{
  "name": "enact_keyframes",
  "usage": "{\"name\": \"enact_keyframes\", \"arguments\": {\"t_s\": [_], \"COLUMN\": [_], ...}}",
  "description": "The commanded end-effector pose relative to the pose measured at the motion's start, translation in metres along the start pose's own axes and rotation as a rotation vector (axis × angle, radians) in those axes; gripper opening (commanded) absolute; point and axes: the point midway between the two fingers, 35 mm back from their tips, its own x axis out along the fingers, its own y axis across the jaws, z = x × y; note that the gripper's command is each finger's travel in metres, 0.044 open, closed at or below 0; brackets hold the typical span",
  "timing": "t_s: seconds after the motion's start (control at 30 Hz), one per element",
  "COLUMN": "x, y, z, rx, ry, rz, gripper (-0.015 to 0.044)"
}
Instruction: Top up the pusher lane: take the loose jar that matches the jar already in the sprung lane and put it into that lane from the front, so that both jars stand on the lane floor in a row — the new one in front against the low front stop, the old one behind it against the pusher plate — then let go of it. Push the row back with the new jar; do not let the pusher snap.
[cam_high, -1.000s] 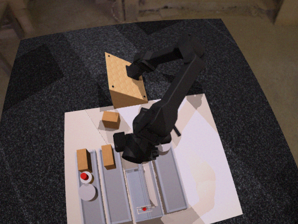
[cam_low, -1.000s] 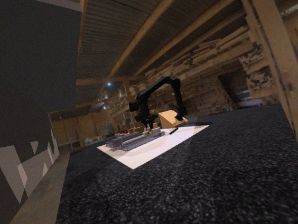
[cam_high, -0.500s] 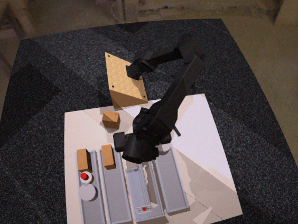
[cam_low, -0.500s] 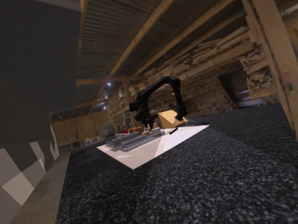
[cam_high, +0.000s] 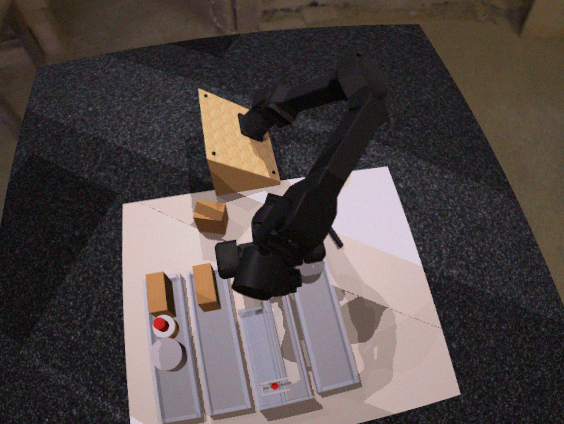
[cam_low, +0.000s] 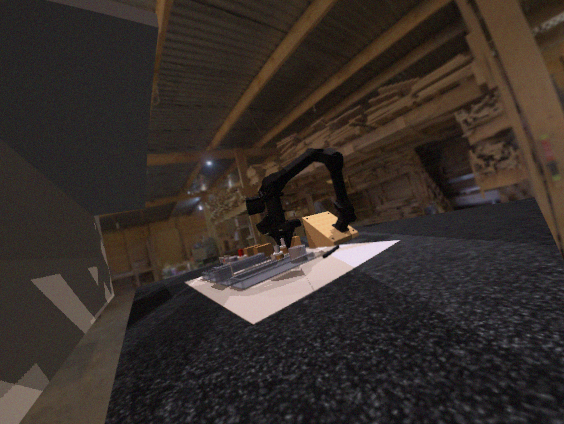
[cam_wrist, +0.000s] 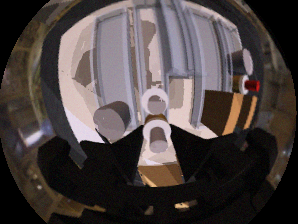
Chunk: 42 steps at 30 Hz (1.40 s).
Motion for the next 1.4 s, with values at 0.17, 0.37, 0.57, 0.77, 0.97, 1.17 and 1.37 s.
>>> {"name": "enact_keyframes", "arguments": {"t_s": [0.17,0.37,0.57,0.77,0.97,1.17,1.37], "x": [0.002,0.004,0.006,0.007,0.009,0.011,0.013], "y": [0.001,0.001,0.002,0.002,0.002,0.002,0.002], "z": [0.006,0.006,0.006,0.005,0.005,0.005,0.005], "rx": [-0.011,-0.011,-0.011,-0.011,-0.011,-0.011,-0.011], "ry": [-0.019,-0.019,-0.019,-0.019,-0.019,-0.019,-0.019], "rz": [0.005,0.005,0.005,0.005,0.005,0.005,0.005], "gripper": [0.0000,0.0000,0.0000,0.0000,0.0000,0.0000,0.0000]}}
